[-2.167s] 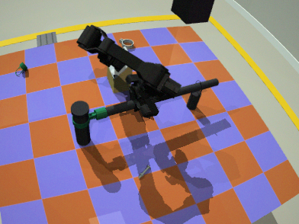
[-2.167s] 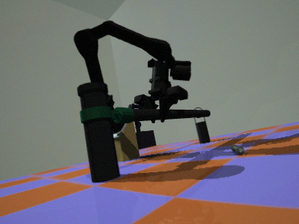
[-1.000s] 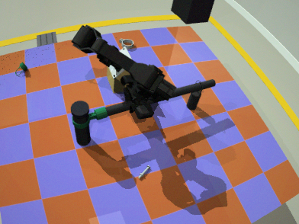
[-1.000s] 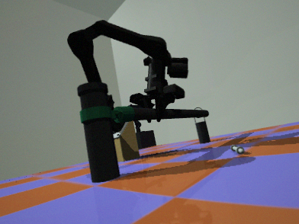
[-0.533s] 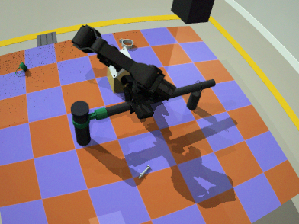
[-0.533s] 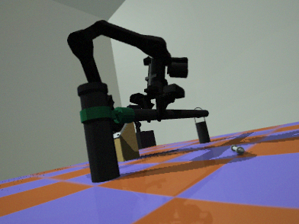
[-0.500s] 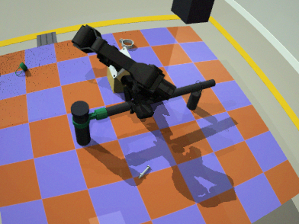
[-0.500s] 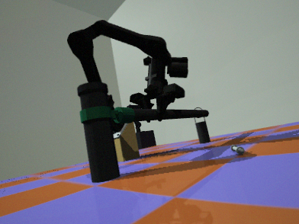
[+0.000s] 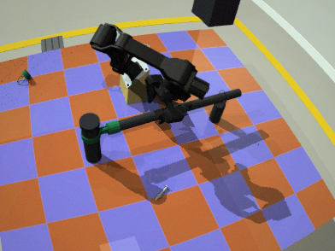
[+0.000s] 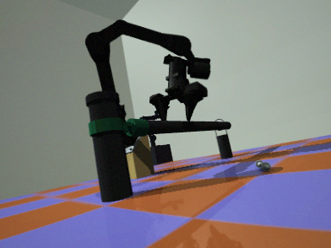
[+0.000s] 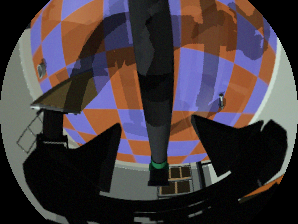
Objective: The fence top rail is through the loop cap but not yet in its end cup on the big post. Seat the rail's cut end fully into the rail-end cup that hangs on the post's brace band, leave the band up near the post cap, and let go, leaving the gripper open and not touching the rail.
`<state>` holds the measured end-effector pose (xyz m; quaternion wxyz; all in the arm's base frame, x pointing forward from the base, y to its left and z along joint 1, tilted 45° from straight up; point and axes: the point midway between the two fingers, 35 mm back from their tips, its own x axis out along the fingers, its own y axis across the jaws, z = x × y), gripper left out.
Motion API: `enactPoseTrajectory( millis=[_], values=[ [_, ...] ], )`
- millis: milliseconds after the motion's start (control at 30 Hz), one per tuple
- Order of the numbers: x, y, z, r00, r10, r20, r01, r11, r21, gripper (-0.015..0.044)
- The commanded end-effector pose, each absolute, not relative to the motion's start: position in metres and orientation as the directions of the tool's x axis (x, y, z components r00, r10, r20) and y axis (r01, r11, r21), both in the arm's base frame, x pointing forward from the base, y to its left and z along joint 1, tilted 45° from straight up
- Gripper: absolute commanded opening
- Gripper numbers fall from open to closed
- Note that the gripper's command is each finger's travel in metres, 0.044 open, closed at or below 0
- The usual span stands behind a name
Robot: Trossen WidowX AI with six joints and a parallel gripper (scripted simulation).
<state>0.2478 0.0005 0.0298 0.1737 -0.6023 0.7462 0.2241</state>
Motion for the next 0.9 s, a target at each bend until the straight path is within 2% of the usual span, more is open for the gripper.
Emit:
enactPoseTrajectory(
  millis=[0,267,867],
  values=[
    [0.247,0.008,0.029,-0.225,-0.82,-0.527,-0.974,0.185,0.127,0.044],
    [0.255,0.039,0.048,-0.203,-0.838,-0.507,-0.971,0.106,0.214,0.044],
    [0.255,0.039,0.048,-0.203,-0.838,-0.507,-0.971,0.106,0.214,0.044]
  ],
)
